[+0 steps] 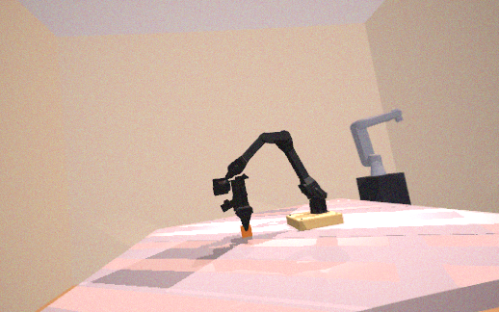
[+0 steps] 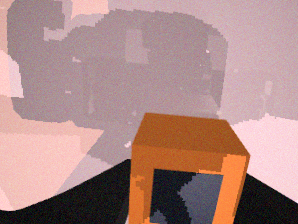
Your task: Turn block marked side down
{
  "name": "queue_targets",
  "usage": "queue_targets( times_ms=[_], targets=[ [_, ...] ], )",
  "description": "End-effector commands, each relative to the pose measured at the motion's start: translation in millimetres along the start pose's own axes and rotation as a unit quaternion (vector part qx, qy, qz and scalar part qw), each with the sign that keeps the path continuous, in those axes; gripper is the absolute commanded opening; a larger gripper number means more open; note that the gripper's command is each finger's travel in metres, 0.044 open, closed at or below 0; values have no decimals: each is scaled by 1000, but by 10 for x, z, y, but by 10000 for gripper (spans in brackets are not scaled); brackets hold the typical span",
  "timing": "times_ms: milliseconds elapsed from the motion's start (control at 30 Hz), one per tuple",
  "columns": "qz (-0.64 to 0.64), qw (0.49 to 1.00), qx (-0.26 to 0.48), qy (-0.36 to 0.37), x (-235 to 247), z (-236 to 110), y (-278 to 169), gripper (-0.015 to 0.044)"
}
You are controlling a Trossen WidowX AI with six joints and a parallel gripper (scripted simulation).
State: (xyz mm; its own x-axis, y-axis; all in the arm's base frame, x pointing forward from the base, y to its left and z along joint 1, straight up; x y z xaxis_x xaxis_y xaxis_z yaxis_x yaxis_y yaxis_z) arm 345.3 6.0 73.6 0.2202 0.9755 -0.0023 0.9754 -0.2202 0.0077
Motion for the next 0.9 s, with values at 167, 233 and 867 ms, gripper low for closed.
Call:
queue_targets(
  times_ms=[167, 233, 867],
  targets=[
    [-1, 1000, -13, 2, 7, -239, 31, 0],
    [-2, 1000, -23, 3, 7, -229, 26, 0],
    [-4, 985, -171, 20, 0, -124, -83, 0]
  ],
)
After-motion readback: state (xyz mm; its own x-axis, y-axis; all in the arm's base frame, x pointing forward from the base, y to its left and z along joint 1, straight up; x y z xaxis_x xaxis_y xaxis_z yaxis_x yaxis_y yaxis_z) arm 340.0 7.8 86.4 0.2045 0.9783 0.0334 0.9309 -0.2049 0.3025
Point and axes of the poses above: the point midway between the two fingers, 35 mm back from their tips, its own z axis out along the fingers, its own x axis across the jaws, y = z × x, the point moved 4 cm from there along -z, back along the fingers, and after that the axes turned 7 degrees about z, right-handed, at the moved point
